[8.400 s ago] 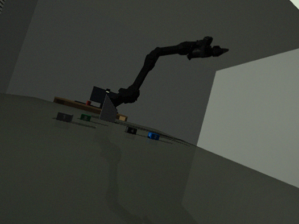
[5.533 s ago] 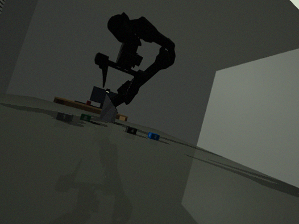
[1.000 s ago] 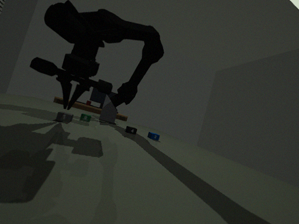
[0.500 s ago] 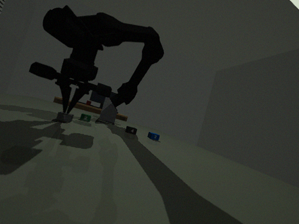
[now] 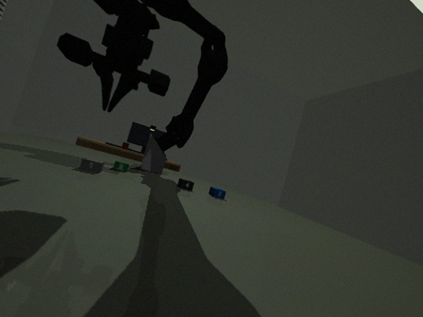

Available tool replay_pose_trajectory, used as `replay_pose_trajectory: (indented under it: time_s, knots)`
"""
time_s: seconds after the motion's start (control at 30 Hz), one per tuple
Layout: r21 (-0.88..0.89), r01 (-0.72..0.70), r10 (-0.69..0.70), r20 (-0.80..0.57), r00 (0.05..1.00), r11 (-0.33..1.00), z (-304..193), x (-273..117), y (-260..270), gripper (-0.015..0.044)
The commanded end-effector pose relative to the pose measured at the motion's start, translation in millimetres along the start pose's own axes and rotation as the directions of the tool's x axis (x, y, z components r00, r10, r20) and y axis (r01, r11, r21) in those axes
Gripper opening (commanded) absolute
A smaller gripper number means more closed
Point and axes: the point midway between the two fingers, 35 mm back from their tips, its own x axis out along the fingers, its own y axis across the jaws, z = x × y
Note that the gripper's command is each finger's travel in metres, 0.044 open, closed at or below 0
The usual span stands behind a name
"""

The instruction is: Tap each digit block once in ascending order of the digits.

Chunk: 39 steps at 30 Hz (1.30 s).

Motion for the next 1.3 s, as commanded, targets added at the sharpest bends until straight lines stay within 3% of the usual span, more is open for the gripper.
replay_pose_trajectory:
  time_s: [0.0,0.1,0.33,0.63,0.83,1.03,1.27]
  knots:
    - [-0.007,0.002,-0.002,-0.008,1.0,1.0,-1.1,-11.7,2.9,0.002]
    - [-0.005,0.008,-0.008,-0.009,1.0,1.0,3.3,-14.8,28.0,0.002]
    - [-0.001,0.018,-0.018,-0.008,1.0,1.0,0.0,-20.5,146.1,0.002]
    - [-0.002,-0.009,0.009,-0.011,1.0,1.0,-57.2,-13.5,272.8,0.002]
    - [-0.003,-0.013,0.013,-0.012,1.0,1.0,-63.4,-9.9,280.7,0.002]
    - [-0.004,-0.017,0.017,-0.011,1.0,1.0,-64.4,65.3,282.6,0.002]
    - [-0.004,-0.017,0.017,-0.011,1.0,1.0,-64.8,70.1,282.8,0.002]
